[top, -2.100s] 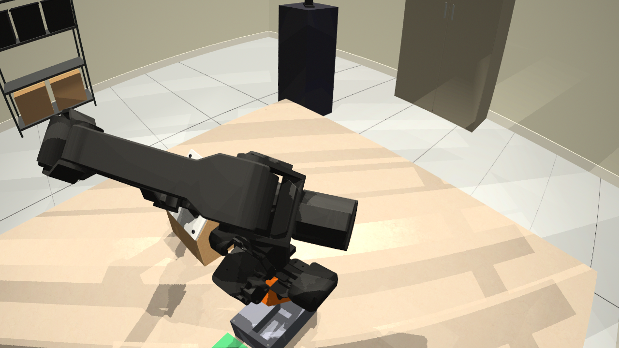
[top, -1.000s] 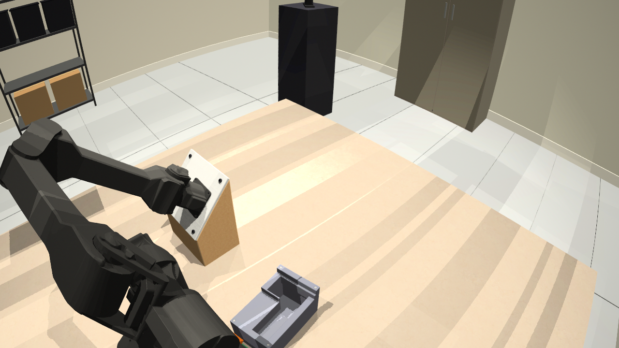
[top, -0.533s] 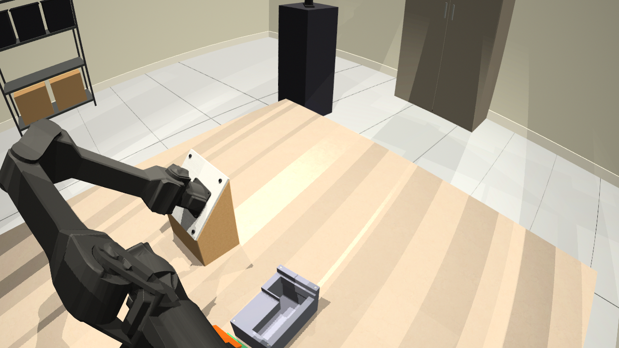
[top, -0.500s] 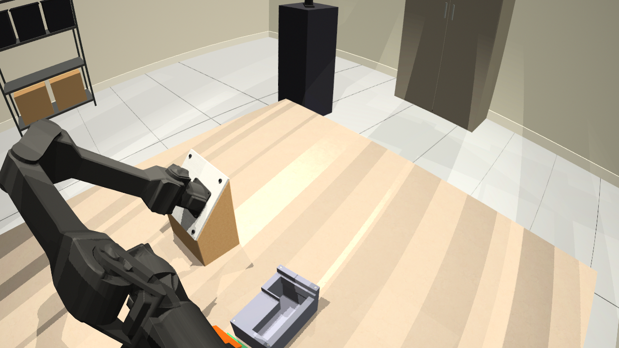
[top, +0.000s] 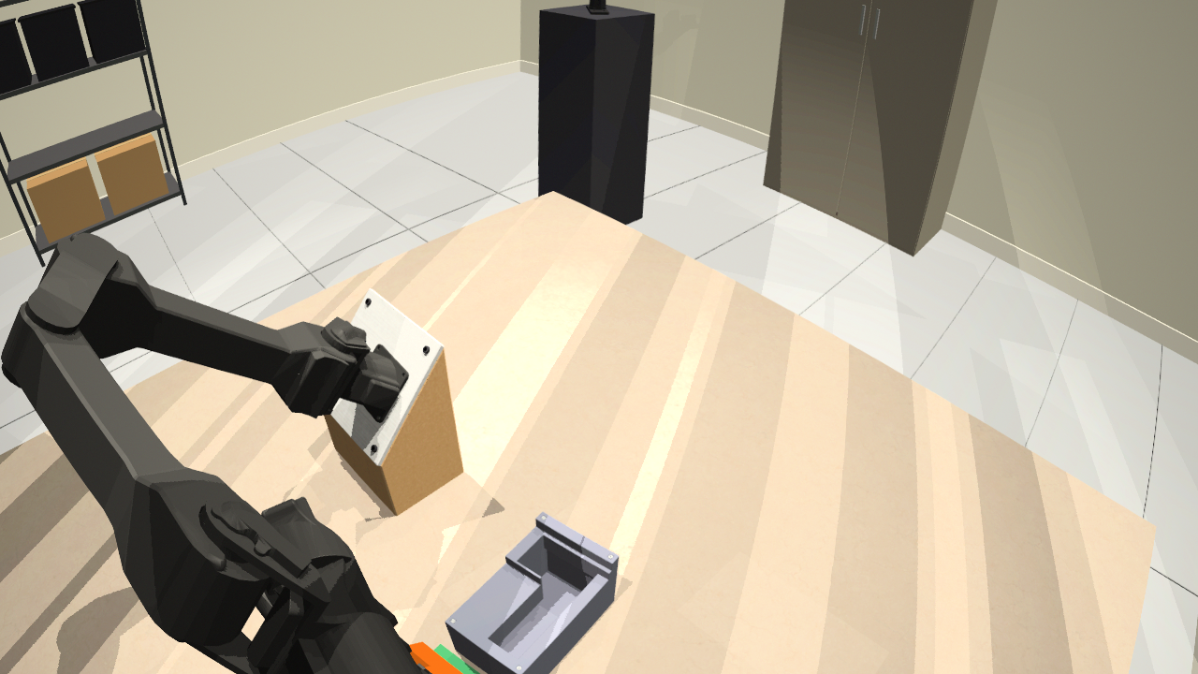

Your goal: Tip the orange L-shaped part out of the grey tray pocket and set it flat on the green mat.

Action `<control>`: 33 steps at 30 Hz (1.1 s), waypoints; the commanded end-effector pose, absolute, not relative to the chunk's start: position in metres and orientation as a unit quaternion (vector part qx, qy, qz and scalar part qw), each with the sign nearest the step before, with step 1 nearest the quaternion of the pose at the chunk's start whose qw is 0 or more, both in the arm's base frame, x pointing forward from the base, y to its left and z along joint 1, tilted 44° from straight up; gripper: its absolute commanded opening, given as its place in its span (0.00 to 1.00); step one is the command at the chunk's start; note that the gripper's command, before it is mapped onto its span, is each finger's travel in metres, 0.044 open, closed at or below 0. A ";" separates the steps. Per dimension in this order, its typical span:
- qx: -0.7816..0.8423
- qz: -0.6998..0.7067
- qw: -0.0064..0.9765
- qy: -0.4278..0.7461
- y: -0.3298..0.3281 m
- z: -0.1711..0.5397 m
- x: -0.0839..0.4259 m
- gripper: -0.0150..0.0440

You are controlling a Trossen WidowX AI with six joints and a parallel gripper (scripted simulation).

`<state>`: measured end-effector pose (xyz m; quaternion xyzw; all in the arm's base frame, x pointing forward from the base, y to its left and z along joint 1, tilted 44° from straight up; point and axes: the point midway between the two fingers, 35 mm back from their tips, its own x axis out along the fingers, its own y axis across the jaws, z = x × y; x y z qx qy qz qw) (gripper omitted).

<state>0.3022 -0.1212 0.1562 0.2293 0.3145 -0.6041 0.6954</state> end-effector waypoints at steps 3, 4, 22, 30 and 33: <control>0.227 -0.604 0.694 0.319 -0.128 0.147 0.301 0.25; 0.227 -0.604 0.694 0.318 -0.130 0.146 0.301 0.25; 0.227 -0.605 0.694 0.318 -0.149 0.126 0.303 0.25; 0.227 -0.605 0.694 0.318 -0.153 0.122 0.303 0.25; 0.227 -0.605 0.694 0.318 -0.153 0.122 0.303 0.25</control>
